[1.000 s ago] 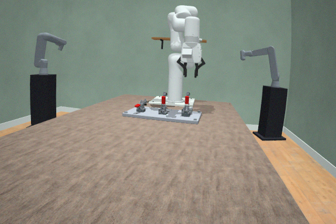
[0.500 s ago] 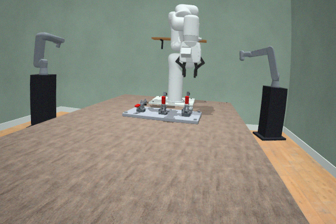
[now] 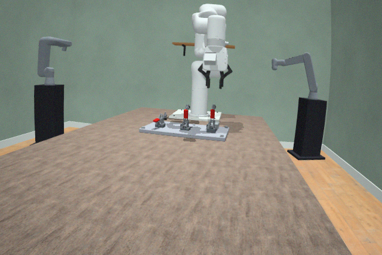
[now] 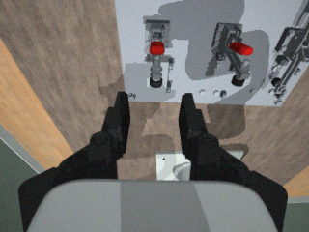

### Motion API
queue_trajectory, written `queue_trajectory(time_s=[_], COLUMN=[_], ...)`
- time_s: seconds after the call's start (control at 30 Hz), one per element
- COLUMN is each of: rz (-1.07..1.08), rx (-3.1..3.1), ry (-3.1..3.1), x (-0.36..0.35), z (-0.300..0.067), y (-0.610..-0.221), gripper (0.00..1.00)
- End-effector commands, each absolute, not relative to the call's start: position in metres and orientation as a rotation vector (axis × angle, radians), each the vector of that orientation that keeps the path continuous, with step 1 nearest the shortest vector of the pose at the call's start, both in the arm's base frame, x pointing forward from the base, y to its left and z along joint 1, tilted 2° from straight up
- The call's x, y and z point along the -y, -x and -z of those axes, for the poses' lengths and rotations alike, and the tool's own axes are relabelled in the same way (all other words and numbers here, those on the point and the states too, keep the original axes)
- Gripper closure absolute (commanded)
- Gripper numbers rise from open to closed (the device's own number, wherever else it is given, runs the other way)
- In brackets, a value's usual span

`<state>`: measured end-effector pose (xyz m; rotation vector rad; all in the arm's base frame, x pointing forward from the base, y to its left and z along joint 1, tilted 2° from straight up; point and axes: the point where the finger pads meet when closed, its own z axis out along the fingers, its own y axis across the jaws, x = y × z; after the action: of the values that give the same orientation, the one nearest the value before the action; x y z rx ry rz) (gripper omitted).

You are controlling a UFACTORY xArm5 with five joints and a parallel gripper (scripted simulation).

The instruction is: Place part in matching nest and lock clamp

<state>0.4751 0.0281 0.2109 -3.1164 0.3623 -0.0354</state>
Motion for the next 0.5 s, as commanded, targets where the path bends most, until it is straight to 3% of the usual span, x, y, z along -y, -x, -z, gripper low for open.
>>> queue_trajectory(time_s=[0.0, 0.47], rz=[0.041, 0.041], rx=[-0.362, -0.362], ry=[3.116, 3.116], x=[-0.0275, -0.0273], z=[-0.2126, -0.2042], y=[-0.4791, -0.4794], gripper=[0.53, 0.53])
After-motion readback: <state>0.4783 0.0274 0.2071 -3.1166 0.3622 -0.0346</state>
